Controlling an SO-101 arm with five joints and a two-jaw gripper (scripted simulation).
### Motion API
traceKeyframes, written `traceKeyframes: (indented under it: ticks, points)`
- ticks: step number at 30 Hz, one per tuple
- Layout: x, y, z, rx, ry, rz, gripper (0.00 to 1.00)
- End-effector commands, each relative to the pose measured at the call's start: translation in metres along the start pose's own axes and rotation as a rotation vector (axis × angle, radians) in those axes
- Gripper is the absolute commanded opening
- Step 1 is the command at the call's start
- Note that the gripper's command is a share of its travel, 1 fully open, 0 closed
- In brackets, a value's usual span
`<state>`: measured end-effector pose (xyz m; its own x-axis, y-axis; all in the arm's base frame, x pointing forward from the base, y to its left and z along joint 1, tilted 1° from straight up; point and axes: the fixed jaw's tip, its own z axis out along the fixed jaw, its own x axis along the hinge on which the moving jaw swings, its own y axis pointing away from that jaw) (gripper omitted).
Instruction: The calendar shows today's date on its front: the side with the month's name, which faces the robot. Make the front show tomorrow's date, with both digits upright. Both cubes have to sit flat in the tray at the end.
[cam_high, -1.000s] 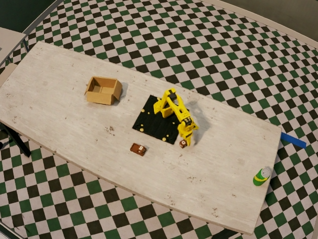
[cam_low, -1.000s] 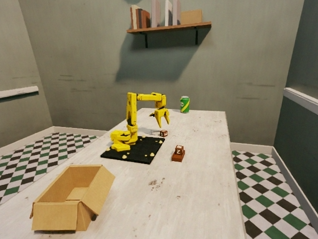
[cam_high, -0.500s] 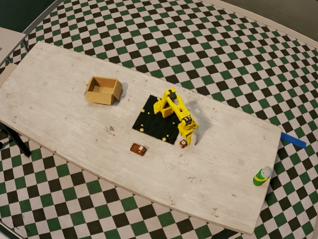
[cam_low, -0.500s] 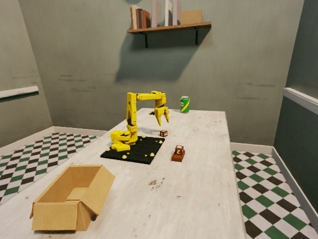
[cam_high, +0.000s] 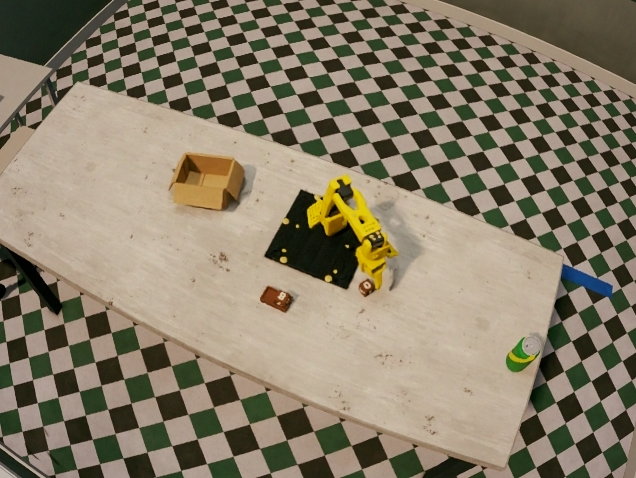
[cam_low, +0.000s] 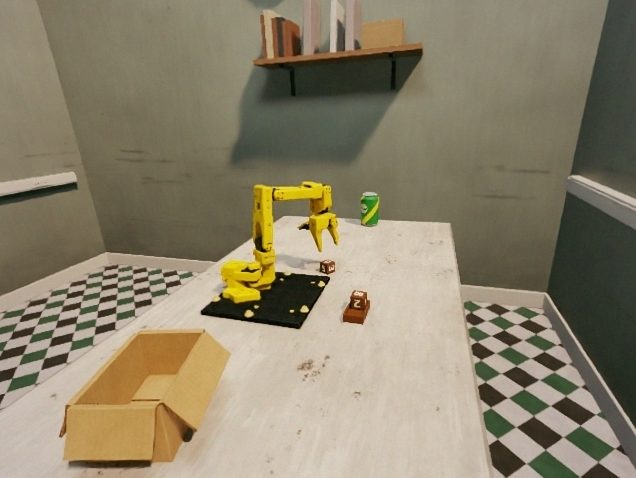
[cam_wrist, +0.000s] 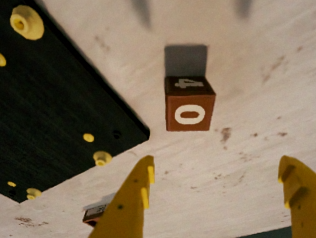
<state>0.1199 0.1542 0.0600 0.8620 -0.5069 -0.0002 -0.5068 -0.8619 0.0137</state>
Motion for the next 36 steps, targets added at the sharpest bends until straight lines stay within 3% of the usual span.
traceKeyframes:
  ticks: [1,5,10,12,17,21,25,36]
  points:
    - [-0.001,-0.004,-0.01,0.052,0.005,-0.001,0.36]
    - [-0.001,-0.007,-0.023,0.127,0.013,-0.001,0.36]
    - [-0.001,-0.01,-0.048,0.271,0.03,-0.001,0.35]
    - [-0.001,-0.01,-0.048,0.271,0.03,-0.001,0.35]
    - [-0.001,-0.009,-0.073,0.415,0.046,-0.001,0.35]
    - [-0.001,-0.007,-0.087,0.491,0.055,-0.001,0.35]
    - [-0.001,-0.006,-0.091,0.518,0.058,-0.001,0.35]
    - [0.005,-0.006,-0.092,0.518,0.064,0.03,0.35]
